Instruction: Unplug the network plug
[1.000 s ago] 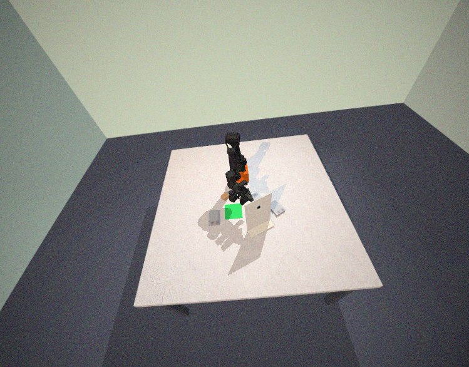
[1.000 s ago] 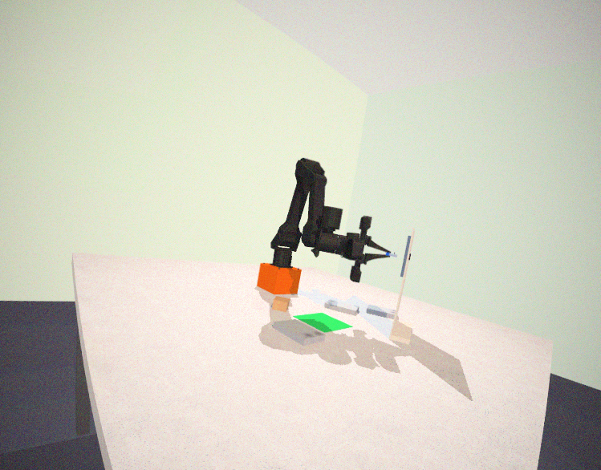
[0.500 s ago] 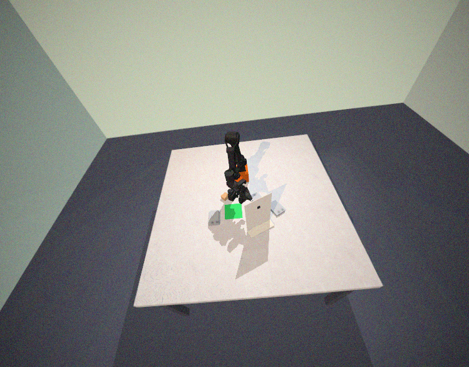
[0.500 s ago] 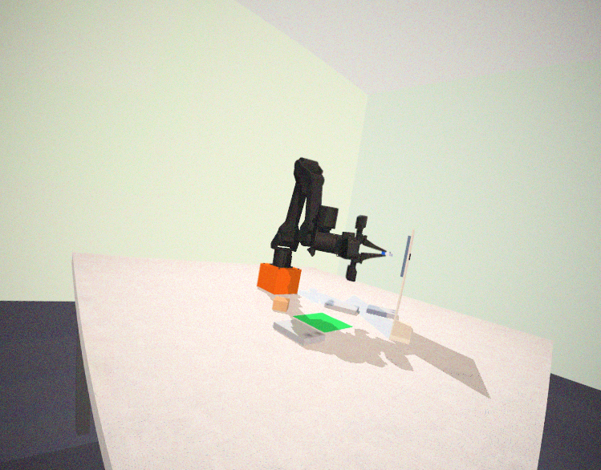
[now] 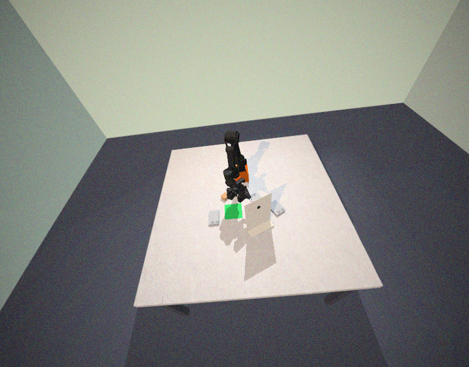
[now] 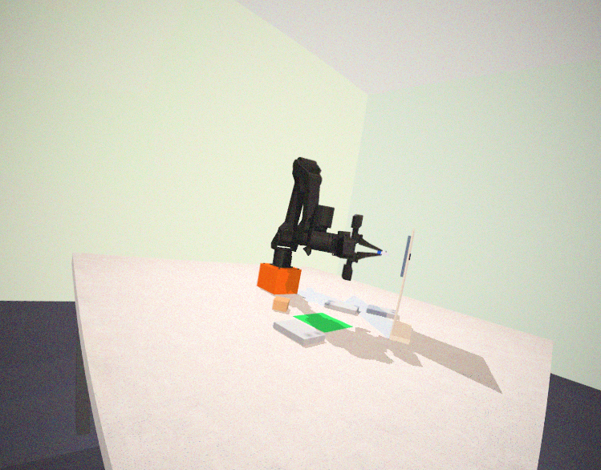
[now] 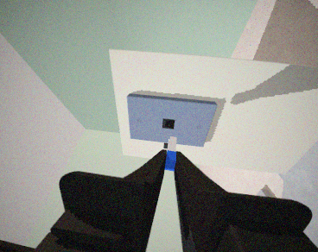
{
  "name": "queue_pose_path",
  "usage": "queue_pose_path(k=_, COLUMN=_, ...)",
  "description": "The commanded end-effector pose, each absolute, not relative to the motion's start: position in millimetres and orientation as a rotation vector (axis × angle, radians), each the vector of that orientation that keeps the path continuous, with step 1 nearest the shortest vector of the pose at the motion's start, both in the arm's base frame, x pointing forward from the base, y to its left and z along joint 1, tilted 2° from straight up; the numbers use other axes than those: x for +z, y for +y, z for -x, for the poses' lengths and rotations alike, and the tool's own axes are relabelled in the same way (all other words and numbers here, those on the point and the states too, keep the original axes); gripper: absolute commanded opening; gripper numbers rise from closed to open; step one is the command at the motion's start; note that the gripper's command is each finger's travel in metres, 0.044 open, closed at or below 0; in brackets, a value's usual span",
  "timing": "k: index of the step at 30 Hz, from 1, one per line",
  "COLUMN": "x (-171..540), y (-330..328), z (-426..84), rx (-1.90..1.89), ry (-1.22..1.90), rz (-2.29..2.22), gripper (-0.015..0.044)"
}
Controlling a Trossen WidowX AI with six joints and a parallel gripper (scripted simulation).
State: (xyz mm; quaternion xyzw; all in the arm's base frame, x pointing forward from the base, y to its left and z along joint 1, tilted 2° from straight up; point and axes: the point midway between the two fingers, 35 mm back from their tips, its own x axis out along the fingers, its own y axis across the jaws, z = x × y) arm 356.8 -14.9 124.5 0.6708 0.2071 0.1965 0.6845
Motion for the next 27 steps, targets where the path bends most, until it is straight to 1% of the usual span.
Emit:
queue_pose_path(k=1, x=124.8, y=-15.7, z=-352.9, rx=0.444, ry=0.465, rz=-1.498, gripper=0.0000)
queue_pose_path(k=9, x=125.8, y=-17.5, z=-351.8, rx=0.440, ry=0.464, rz=-1.503, gripper=0.0000)
queue_pose_path(k=27, x=160.7, y=-18.1, z=-341.7, rx=0.442, ry=0.465, rz=-1.500, gripper=0.0000)
